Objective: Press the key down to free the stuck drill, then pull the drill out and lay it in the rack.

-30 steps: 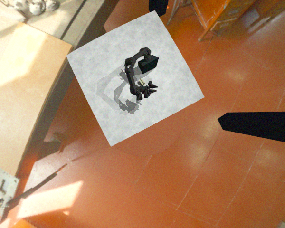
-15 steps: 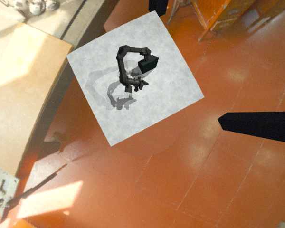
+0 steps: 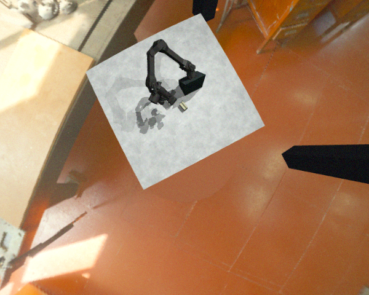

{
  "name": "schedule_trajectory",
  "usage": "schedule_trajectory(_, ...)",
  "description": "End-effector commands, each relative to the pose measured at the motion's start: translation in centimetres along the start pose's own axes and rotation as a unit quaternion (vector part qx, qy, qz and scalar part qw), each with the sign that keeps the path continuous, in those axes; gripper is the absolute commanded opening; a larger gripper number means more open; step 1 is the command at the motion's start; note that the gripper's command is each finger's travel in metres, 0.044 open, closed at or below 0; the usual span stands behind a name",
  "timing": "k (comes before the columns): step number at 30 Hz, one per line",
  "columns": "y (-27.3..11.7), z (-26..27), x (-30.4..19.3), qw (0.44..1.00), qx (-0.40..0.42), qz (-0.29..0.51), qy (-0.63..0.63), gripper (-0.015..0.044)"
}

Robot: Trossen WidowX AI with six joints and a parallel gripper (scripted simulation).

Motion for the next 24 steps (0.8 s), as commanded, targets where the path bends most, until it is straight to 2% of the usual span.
schedule_trajectory(1, -1.6, -5.2, -0.9, 0.986, -0.116, -0.113, 0.027, 0.0)
schedule_trajectory(5, -2.4, -7.8, -1.7, 0.968, -0.183, -0.164, 0.049, 0.0)
schedule_trajectory(24, -1.4, -8.3, -1.4, 0.967, -0.185, -0.166, 0.05, 0.0)
Point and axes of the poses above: the point midway between the two fingers, 35 mm back from their tips, its own y axis out along the fingers, its own z axis across the jaws, x = y × z, the point moved 10 cm from there along -y, back along the fingers, and after that the axes turned 12 degrees about y, right-handed, at the moved point
